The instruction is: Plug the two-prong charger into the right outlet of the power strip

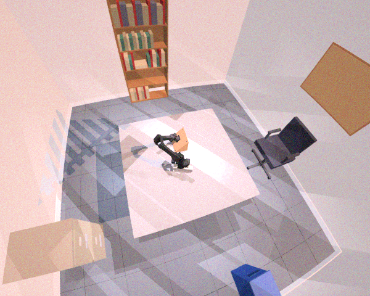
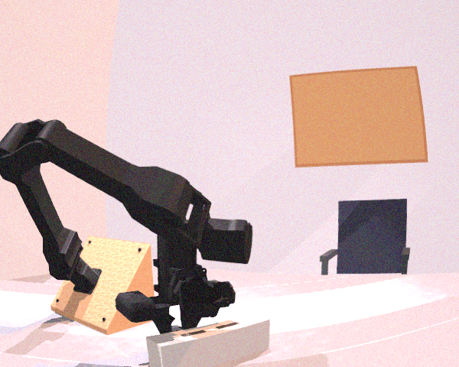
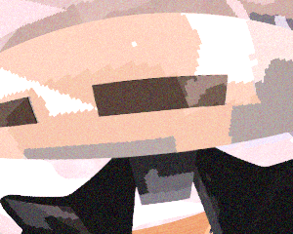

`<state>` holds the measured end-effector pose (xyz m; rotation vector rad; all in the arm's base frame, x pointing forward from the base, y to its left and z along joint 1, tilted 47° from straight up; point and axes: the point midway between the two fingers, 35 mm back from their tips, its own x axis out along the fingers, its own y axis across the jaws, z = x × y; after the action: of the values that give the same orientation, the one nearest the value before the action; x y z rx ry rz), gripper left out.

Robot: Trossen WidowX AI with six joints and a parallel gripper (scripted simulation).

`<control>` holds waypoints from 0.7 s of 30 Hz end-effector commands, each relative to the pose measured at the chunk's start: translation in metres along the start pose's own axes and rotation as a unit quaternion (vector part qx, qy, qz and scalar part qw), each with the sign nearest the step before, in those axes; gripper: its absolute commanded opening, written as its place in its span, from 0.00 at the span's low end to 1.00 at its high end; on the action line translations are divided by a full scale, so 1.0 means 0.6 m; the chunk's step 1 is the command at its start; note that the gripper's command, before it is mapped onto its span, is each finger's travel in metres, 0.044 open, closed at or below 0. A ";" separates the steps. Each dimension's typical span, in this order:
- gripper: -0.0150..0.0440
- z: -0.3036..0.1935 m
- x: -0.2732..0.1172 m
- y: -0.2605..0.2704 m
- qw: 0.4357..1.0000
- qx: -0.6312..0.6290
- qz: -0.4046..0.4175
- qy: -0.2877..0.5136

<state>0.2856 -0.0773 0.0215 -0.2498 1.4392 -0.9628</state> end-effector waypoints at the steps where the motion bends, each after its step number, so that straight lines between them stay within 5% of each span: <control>1: 0.25 0.017 -0.003 -0.002 1.000 0.012 -0.004 -0.021; 21: 0.25 -0.001 0.001 0.000 1.000 0.001 0.001 -0.001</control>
<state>0.2843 -0.0774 0.0206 -0.2487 1.4399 -0.9626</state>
